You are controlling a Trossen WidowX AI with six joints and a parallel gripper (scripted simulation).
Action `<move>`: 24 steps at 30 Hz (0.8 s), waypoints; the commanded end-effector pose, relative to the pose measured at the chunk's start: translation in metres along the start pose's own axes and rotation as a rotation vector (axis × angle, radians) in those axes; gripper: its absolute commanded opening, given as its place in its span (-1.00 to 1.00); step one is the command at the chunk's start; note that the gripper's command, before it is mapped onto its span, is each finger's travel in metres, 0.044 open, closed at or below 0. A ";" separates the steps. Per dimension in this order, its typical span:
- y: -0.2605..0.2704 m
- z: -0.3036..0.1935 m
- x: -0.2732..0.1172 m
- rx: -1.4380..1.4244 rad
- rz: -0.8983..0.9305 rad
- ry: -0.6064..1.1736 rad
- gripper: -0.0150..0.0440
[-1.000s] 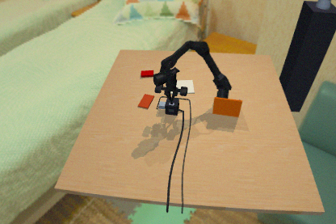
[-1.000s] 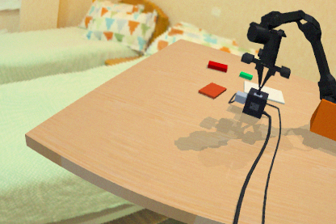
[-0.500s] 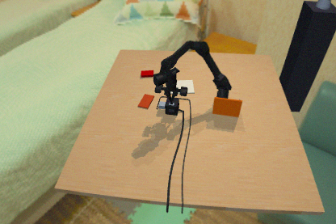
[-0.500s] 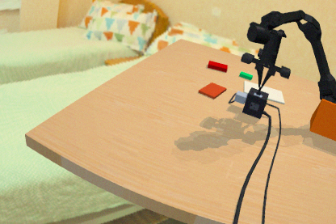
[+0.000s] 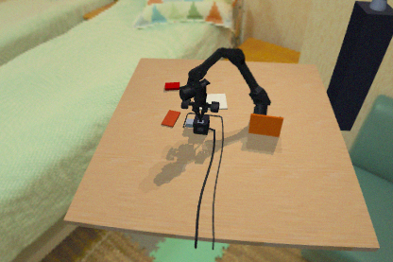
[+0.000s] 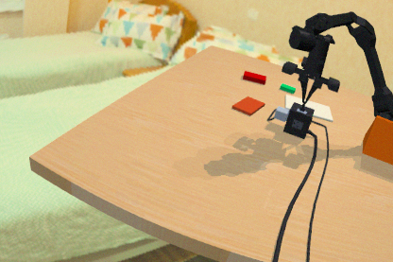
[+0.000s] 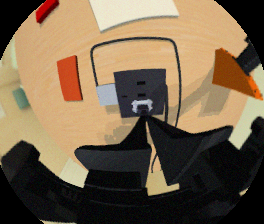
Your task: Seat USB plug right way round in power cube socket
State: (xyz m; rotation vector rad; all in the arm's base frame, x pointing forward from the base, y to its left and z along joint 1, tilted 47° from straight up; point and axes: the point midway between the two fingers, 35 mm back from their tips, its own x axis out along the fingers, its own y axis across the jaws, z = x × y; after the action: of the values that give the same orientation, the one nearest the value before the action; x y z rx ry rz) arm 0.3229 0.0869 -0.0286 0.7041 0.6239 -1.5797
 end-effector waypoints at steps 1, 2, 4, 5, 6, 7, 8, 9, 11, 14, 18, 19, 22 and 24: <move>0.001 0.003 0.004 0.001 -0.006 -0.007 -0.49; 0.001 0.003 0.004 0.001 -0.006 -0.007 -0.49; 0.001 0.003 0.004 0.001 -0.006 -0.007 -0.49; 0.001 0.003 0.004 0.001 -0.006 -0.007 -0.49; 0.001 0.003 0.004 0.001 -0.006 -0.007 -0.49; 0.001 0.003 0.004 0.001 -0.006 -0.007 -0.49; 0.001 0.003 0.004 0.001 -0.006 -0.007 -0.49; 0.001 0.003 0.004 0.001 -0.006 -0.007 -0.49; 0.001 0.003 0.004 0.001 -0.006 -0.007 -0.49; 0.000 0.000 0.000 0.000 0.000 0.000 -0.22; 0.000 0.000 0.000 0.000 0.000 0.000 -0.17; 0.000 0.000 0.000 0.000 0.000 0.000 -0.17; 0.000 0.000 0.000 0.000 0.000 0.000 -0.17; 0.000 0.000 0.000 0.000 0.000 0.000 -0.17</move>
State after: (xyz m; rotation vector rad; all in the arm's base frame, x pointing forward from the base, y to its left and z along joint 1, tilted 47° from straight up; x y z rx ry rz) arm 0.3229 0.0866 -0.0287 0.7036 0.6231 -1.5794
